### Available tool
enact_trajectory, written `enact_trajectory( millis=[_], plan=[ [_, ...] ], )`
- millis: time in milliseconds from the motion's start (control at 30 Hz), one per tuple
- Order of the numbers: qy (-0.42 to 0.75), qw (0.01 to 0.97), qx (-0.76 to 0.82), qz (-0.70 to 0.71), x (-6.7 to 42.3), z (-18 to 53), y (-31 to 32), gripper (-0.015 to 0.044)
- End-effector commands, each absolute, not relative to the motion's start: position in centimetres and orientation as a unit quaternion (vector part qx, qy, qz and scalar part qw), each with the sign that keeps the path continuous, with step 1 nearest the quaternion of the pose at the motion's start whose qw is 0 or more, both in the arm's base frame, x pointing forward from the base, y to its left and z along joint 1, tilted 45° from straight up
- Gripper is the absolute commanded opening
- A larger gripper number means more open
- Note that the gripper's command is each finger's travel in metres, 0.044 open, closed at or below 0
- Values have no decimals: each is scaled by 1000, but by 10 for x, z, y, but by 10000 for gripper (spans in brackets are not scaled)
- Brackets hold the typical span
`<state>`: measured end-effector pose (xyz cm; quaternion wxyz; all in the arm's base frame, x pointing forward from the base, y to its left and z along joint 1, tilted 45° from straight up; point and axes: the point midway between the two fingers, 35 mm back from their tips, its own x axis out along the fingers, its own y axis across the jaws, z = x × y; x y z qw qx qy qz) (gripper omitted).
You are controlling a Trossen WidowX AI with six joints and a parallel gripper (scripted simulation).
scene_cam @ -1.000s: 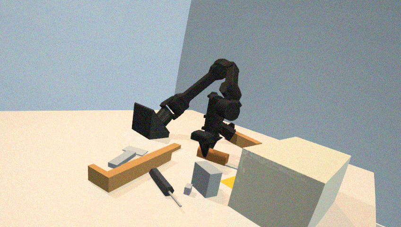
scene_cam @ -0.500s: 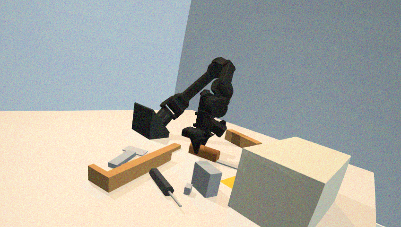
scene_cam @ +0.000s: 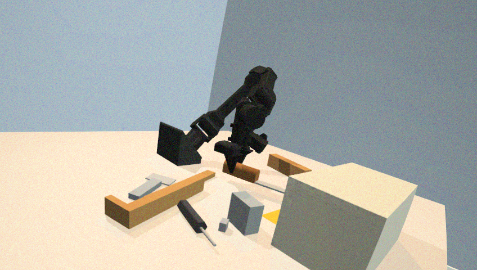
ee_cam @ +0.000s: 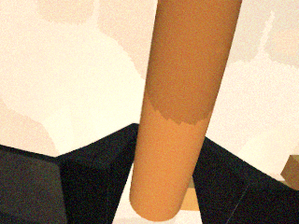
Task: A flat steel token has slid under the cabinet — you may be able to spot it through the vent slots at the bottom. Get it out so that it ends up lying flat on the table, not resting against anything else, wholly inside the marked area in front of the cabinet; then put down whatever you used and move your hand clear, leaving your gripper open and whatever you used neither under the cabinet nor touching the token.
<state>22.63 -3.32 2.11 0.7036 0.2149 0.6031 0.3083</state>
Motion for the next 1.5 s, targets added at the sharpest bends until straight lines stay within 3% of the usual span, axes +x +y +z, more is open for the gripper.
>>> enact_trajectory(
  millis=[0, 400, 967, 1467],
  plan=[
    [597, 711, 212, 306, 226, 28, -40, 0],
    [598, 710, 212, 306, 217, 45, -55, 0],
    [597, 711, 211, 305, 268, 72, -82, 0],
    [597, 712, 210, 305, 280, 84, -117, 0]
  ],
)
